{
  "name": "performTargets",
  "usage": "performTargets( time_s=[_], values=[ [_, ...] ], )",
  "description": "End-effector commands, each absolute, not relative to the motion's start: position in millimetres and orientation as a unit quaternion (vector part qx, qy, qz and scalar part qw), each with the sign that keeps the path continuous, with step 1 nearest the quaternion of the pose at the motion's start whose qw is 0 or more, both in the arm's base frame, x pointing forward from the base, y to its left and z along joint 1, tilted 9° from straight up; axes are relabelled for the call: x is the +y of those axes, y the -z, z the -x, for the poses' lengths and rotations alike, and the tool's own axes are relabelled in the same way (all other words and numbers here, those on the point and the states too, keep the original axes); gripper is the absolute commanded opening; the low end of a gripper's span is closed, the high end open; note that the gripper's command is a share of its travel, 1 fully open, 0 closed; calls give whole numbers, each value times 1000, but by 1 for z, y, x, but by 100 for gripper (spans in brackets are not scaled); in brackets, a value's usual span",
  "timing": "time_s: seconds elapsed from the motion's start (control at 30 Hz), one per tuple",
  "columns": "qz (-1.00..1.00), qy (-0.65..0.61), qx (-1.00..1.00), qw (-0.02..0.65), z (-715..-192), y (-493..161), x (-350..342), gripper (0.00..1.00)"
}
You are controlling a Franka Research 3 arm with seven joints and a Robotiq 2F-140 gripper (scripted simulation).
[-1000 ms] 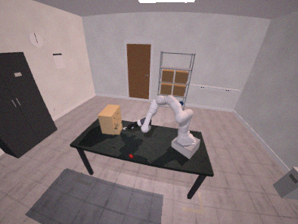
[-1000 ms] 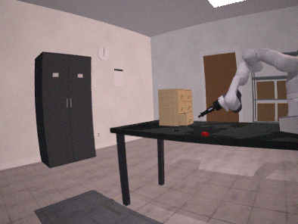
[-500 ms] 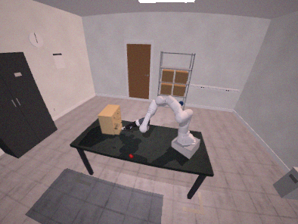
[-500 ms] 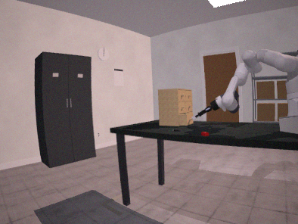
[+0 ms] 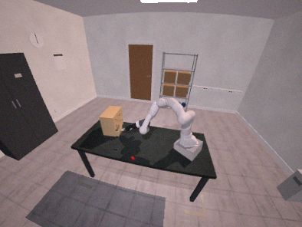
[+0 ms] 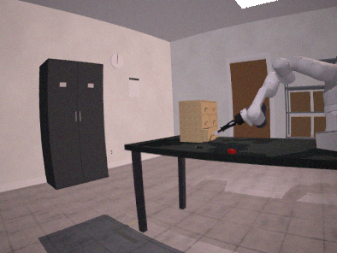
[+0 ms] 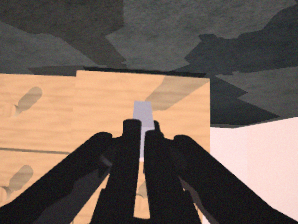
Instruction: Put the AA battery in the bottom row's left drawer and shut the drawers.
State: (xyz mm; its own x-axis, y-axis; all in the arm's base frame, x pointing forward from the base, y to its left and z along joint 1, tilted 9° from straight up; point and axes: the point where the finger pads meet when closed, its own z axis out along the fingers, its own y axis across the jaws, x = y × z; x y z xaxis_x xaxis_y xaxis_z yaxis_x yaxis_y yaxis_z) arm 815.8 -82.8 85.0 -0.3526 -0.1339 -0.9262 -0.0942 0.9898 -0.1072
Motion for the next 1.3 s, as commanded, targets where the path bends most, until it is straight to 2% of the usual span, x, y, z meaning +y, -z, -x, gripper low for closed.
performTargets(
  time_s=[0.0,1.27],
  values=[
    [69,17,824,562,-823,-83,-81,10],
    [61,21,831,552,-854,-87,-78,10]
  ],
)
